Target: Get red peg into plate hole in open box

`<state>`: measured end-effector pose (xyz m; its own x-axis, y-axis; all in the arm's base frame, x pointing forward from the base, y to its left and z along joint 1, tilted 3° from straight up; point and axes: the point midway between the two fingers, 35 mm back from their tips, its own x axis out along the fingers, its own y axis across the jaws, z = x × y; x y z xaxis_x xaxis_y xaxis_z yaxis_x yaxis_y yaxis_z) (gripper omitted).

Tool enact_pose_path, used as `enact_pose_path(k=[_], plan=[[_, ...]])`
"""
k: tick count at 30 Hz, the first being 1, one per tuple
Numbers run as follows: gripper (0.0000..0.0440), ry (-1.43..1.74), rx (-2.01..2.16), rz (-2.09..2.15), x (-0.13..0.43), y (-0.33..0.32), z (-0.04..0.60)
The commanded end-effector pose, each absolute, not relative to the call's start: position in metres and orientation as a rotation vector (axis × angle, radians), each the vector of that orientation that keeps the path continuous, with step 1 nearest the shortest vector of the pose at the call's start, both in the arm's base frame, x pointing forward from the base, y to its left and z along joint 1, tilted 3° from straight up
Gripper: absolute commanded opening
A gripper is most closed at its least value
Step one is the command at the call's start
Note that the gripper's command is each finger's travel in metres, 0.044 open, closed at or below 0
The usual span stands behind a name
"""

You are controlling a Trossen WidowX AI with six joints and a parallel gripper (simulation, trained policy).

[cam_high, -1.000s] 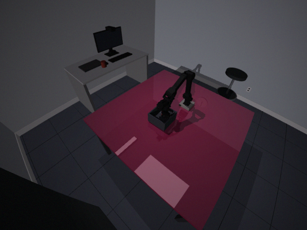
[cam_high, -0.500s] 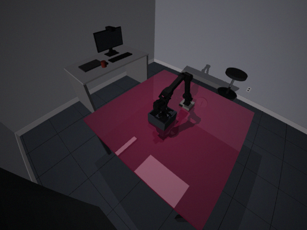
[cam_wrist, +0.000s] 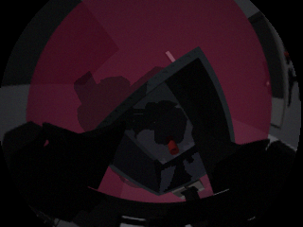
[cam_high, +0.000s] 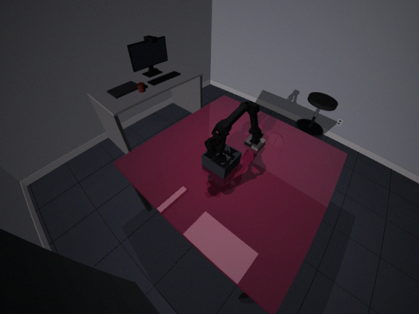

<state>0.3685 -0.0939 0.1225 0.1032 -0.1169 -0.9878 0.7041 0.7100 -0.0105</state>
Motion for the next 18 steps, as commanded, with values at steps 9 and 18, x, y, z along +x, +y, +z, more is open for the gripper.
enact_pose_path(k=[9, 18], plan=[[0.0440, 1.181, 0.581, -0.487, 0.424, -0.066, 0.171], [0.0440, 1.226, 0.611, -0.570, 0.429, -0.071, 0.172]])
